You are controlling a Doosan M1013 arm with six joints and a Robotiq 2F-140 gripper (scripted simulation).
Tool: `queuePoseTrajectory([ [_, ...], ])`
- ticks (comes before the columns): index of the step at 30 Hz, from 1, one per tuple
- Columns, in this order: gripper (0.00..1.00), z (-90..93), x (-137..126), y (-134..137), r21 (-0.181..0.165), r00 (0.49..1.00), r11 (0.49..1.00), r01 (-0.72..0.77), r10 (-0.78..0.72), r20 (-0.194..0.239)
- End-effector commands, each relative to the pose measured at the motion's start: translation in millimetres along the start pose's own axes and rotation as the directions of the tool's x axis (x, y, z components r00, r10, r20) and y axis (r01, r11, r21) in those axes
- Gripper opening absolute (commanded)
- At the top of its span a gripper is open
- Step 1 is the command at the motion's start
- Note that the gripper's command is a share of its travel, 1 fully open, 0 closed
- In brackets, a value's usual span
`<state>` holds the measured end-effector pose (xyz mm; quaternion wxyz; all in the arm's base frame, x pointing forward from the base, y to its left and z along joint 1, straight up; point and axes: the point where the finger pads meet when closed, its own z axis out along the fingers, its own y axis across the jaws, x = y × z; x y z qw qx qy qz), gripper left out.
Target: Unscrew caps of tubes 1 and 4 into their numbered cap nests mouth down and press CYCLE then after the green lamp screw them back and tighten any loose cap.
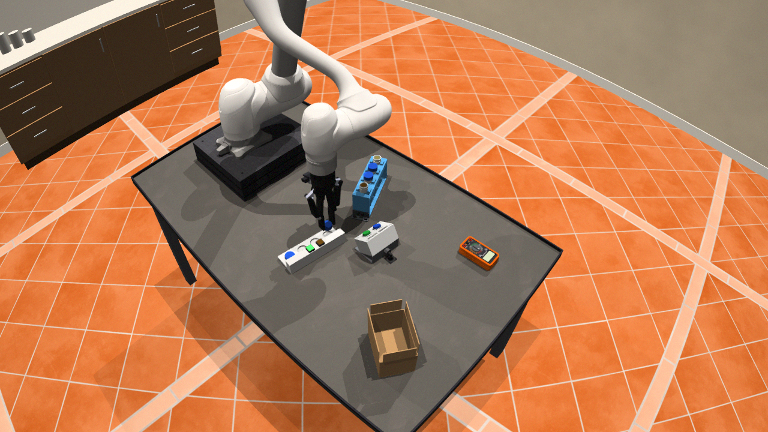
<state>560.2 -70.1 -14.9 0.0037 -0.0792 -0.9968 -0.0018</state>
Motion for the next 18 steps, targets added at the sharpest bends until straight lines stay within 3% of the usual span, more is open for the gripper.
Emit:
queuePoseTrajectory([
  [1, 0.30, -12.8, -1, 0, 0.000, 1.000, 1.000, 0.000, 0.000, 0.001],
  [11, 0.30, -62.9, -1, 0, 0.000, 1.000, 1.000, 0.000, 0.000, 0.001],
  [13, 0.30, -62.9, -1, 0, 0.000, 1.000, 1.000, 0.000, 0.000, 0.001],
  [18, 0.30, -87.9, -1, 0, 0.000, 1.000, 1.000, 0.000, 0.000, 0.001],
])
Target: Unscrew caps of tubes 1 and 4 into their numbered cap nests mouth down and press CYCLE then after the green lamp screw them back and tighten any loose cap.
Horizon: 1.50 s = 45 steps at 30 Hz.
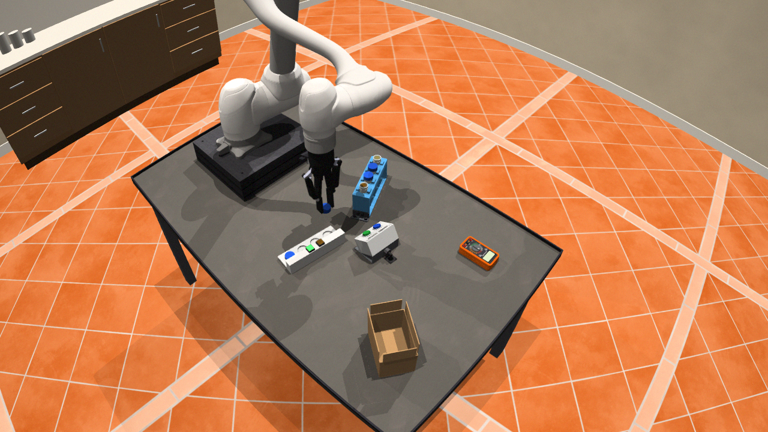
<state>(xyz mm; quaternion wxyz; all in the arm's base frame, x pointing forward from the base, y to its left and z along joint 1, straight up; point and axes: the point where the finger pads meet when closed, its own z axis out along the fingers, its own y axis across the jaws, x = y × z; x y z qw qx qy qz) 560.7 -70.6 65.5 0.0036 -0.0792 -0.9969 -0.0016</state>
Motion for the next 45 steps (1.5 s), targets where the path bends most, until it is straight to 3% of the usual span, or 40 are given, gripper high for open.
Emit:
queuePoseTrajectory([
  [1, 0.30, -12.5, 0, 0, 0.000, 1.000, 1.000, 0.000, 0.000, 0.001],
  [3, 0.30, -16.9, 0, 0, 0.000, 1.000, 1.000, 0.000, 0.000, 0.001],
  [6, 0.30, -17.0, 8, 24, -0.001, 0.969, 0.969, -0.248, 0.248, 0.001],
  [10, 0.30, -17.0, 17, 48, -0.001, 0.893, 0.893, -0.451, 0.451, 0.001],
  [12, 0.30, -17.0, 17, 48, -0.001, 0.893, 0.893, -0.451, 0.451, 0.001],
  [27, 0.30, -17.0, 58, 166, -0.001, 0.892, 0.892, -0.452, 0.452, 0.000],
  [29, 0.30, -17.0, 58, 166, -0.001, 0.892, 0.892, -0.452, 0.452, 0.000],
  [45, 0.30, -17.0, 100, 284, -0.001, 0.892, 0.892, -0.452, 0.452, 0.000],
])
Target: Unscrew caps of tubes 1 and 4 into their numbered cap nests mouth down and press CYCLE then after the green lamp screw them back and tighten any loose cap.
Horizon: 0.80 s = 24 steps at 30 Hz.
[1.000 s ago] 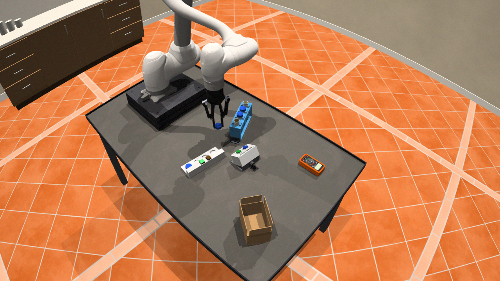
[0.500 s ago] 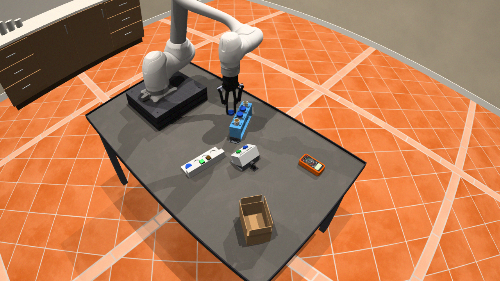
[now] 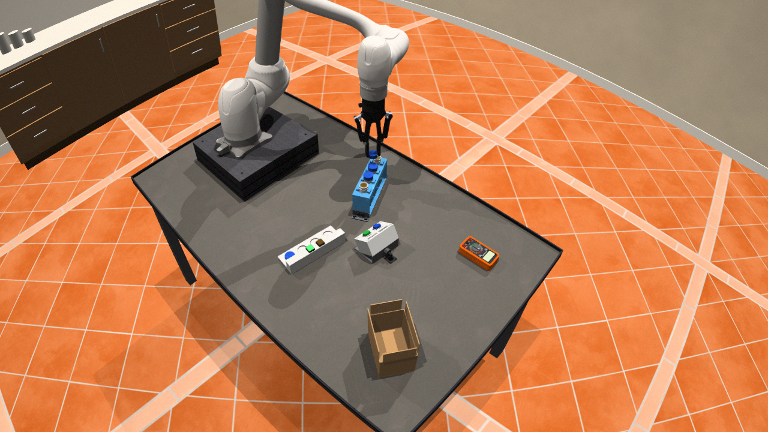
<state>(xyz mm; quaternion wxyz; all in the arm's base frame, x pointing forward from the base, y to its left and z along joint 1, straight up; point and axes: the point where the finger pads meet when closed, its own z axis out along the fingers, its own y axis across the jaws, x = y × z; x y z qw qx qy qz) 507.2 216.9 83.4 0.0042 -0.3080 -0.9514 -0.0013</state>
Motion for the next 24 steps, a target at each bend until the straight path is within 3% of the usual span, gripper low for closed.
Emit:
queuePoseTrajectory([
  [1, 0.30, -0.6, 6, 7, 0.000, 1.000, 1.000, -0.001, 0.001, 0.001],
  [4, 0.30, -0.6, 21, 22, 0.000, 1.000, 1.000, -0.001, 0.001, 0.001],
  [9, 0.30, -0.6, 21, 22, -0.001, 1.000, 1.000, -0.001, 0.001, 0.001],
  [16, 0.30, 20.4, 21, 22, 0.000, 1.000, 1.000, -0.001, 0.001, 0.001],
  [24, 0.30, 24.5, 21, 22, 0.000, 1.000, 1.000, -0.001, 0.001, 0.001],
])
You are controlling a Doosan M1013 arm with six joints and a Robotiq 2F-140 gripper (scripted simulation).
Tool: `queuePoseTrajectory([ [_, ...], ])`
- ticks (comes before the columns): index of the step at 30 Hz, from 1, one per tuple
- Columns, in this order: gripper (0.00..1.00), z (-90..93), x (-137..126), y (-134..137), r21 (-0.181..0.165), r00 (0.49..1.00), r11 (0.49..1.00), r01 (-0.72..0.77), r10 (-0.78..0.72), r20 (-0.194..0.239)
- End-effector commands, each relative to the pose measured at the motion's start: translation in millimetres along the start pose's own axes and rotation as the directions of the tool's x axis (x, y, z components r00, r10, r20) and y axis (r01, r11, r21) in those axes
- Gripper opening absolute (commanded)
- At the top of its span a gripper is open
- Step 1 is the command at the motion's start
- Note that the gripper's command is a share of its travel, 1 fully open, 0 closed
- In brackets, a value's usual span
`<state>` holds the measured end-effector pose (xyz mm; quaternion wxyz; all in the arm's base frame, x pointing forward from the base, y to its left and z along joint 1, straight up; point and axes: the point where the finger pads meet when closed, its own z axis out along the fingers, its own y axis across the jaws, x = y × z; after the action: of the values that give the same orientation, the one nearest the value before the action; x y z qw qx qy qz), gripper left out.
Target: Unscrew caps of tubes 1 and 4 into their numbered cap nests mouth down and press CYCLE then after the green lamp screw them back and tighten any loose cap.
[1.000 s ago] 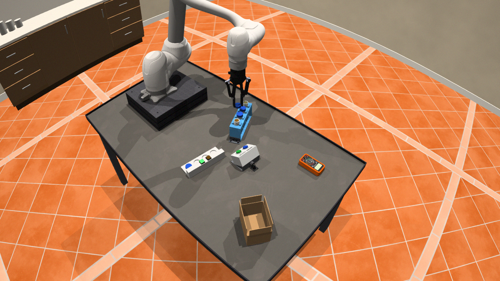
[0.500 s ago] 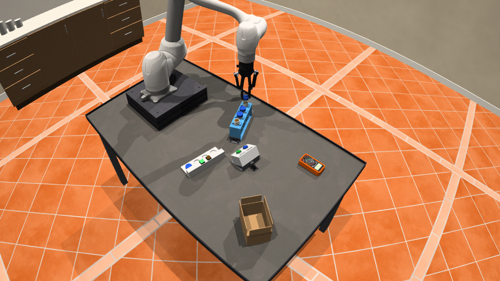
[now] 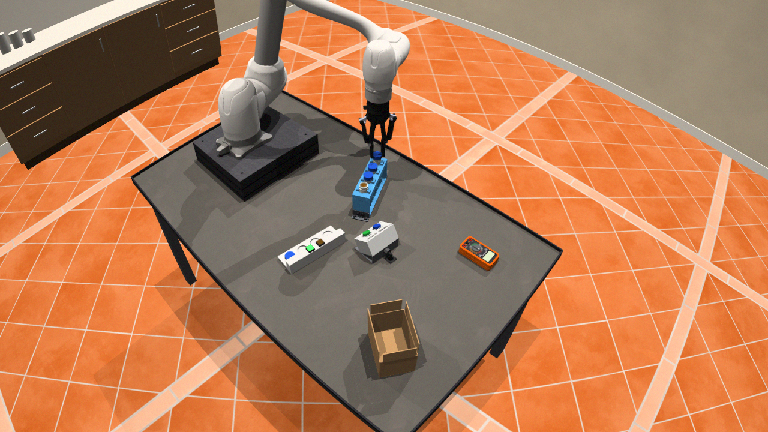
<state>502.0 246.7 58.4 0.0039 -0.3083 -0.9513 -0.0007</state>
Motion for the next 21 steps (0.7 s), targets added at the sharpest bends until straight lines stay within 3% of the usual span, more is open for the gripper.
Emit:
queuePoseTrajectory([
  [1, 0.30, -0.7, -0.2, 0.5, -0.001, 1.000, 1.000, 0.000, 0.000, 0.000],
  [21, 0.30, 6.6, -0.1, 0.5, -0.001, 1.000, 1.000, 0.000, 0.000, 0.000],
])
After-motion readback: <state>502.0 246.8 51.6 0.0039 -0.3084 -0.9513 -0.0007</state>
